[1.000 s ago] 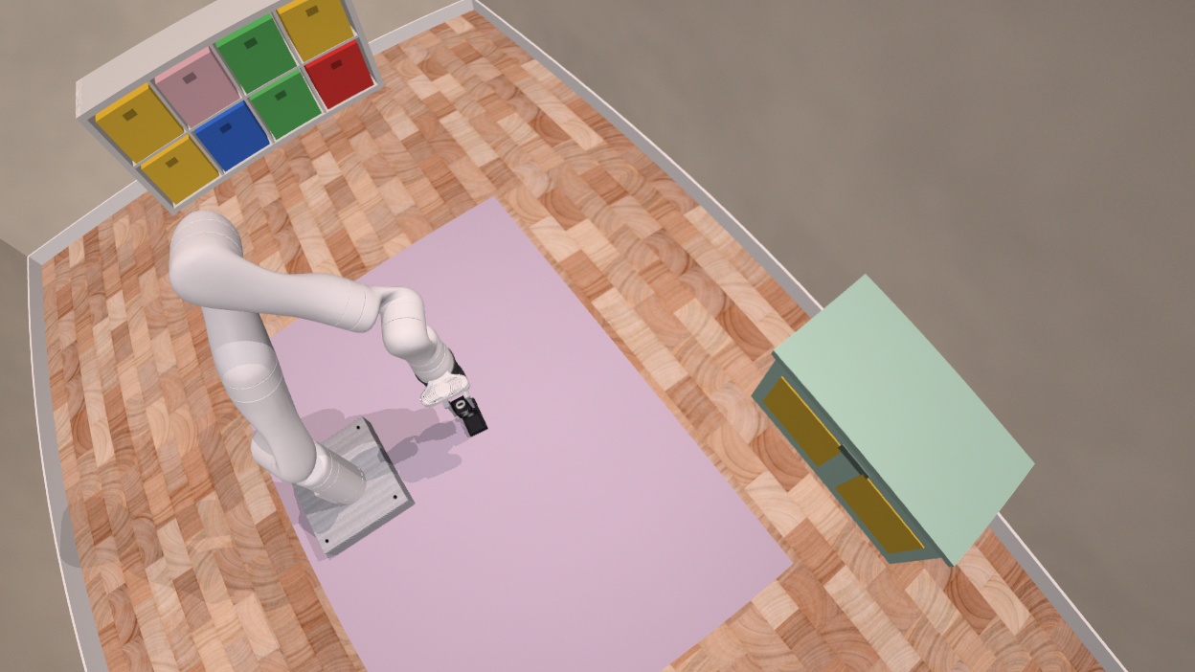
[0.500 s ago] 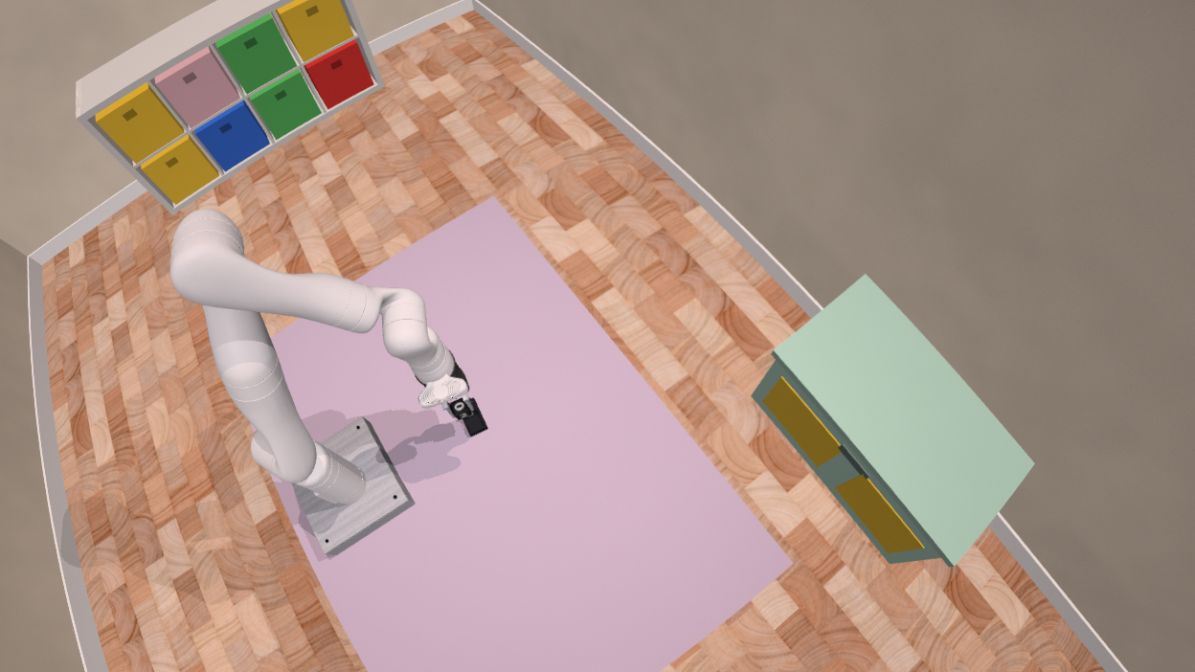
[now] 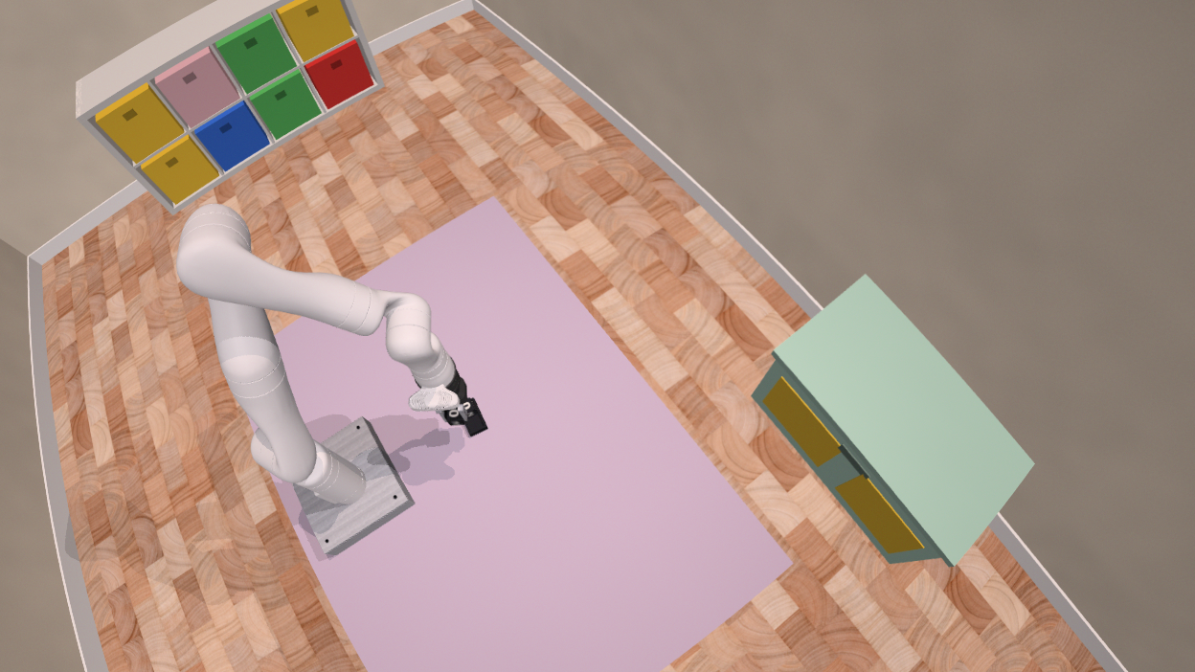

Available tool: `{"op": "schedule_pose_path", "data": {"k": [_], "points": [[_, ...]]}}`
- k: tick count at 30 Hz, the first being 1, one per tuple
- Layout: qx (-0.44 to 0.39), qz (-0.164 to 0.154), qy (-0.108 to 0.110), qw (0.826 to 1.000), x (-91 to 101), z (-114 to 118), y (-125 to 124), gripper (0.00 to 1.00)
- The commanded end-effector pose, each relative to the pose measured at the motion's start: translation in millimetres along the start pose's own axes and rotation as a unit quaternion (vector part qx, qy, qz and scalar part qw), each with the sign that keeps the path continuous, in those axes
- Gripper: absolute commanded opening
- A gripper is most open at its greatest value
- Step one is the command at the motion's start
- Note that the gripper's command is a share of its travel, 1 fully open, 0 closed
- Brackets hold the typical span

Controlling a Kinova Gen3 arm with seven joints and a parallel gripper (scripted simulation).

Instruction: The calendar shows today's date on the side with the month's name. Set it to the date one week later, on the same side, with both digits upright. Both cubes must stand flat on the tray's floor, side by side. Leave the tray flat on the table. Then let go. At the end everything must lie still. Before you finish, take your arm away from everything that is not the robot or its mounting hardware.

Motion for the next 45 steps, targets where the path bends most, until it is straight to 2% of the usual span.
{"op": "schedule_pose_path", "data": {"k": [1,6,10,16,18,21,27,33,35,45], "points": [[-0.004,0.003,0.001,1.0,-1.4,1,-1,0.6],[-0.09,0.01,0.007,0.996,-3.5,6,-8,0.6],[-0.168,0.016,0.012,0.986,-5.1,11,-13,0.6],[-0.297,0.025,0.017,0.954,-6.8,18,-19,0.6],[-0.297,0.025,0.017,0.954,-6.8,18,-19,0.6],[-0.365,0.029,0.018,0.93,-7.4,21,-21,0.6],[-0.499,0.035,0.017,0.866,-8.1,26,-22,0.6],[-0.624,0.037,0.014,0.781,-8.0,29,-20,0.6],[-0.624,0.037,0.014,0.781,-8.0,29,-20,0.6],[-0.792,0.03,0.007,0.61,-6.5,25,-10,0.6]]}}
Point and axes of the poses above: the point where the finger pads meet when closed, its own x axis back along the fingers, its own z axis across the jaws, y = z × x, the point moved 2 cm from there along x, back along the fingers, and after that the axes turned 15 degrees about -x, right-handed, at the moved point
